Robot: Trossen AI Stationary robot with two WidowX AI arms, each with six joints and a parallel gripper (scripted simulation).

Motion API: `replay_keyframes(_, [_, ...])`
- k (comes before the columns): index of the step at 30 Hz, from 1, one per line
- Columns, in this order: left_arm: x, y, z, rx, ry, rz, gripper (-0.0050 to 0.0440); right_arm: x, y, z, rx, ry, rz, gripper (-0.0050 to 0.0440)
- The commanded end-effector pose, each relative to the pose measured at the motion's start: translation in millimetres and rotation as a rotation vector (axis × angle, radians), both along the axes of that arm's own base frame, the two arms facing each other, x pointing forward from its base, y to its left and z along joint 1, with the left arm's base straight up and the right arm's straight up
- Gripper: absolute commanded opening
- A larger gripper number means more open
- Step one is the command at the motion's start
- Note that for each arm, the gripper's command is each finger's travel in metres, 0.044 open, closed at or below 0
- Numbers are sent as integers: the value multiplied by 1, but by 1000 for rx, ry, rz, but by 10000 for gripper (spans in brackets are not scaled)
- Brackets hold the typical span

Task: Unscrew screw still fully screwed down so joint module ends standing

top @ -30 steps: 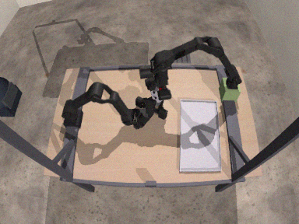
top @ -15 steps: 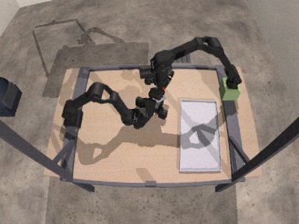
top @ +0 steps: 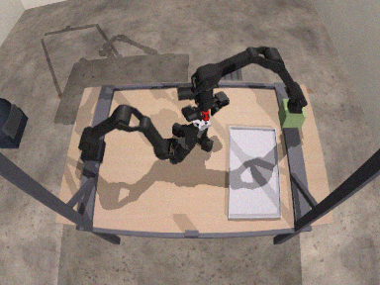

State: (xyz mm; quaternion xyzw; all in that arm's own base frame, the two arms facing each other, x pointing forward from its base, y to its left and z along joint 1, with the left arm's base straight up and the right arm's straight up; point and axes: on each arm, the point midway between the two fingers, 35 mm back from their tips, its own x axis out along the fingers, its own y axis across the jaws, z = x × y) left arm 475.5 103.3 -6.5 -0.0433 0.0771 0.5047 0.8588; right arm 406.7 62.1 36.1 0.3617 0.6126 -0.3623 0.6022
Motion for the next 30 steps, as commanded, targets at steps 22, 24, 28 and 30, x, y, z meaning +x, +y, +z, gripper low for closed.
replay_keyframes(22, [4, 2, 11, -1, -28, 3, 245, 5, -1, 18, 17, -48, -1021, 250])
replay_keyframes(24, [4, 2, 11, -1, -28, 3, 245, 5, 0, 18, 18, -45, -1108, 250])
replay_keyframes(28, [4, 2, 11, -1, -28, 3, 245, 5, 0, 18, 20, -39, -1281, 250])
replay_keyframes(30, [4, 2, 11, -1, -28, 3, 245, 5, 0, 18, 21, -37, -1367, 250])
